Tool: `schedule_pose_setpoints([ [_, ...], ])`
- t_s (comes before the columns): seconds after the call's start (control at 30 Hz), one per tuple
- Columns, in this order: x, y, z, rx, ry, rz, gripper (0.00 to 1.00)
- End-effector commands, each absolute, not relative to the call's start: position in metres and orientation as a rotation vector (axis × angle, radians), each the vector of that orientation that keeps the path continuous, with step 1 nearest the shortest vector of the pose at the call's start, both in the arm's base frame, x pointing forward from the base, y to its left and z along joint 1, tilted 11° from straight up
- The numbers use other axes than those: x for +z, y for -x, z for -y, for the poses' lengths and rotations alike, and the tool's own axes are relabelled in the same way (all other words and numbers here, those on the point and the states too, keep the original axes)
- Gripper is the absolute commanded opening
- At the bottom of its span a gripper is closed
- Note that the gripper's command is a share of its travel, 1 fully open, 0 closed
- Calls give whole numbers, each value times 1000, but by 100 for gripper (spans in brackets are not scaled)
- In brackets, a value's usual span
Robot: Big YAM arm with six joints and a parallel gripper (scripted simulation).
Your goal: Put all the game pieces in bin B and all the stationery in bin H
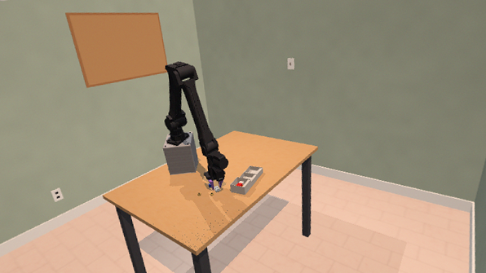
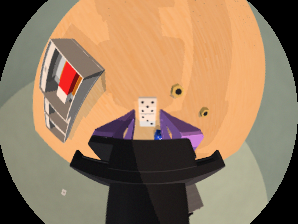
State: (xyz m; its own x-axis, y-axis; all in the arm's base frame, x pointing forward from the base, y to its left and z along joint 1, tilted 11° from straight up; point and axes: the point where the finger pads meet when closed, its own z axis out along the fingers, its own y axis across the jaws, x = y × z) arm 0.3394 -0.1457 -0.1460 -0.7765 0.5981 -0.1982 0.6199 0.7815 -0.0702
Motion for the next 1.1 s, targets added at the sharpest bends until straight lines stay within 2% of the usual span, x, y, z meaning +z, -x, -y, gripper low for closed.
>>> schedule_pose_setpoints([
  [0.0, -154, -332, 144, -194, -966, -2823, 39],
  [1.07, -154, -339, 148, -195, -967, -2824, 39],
])
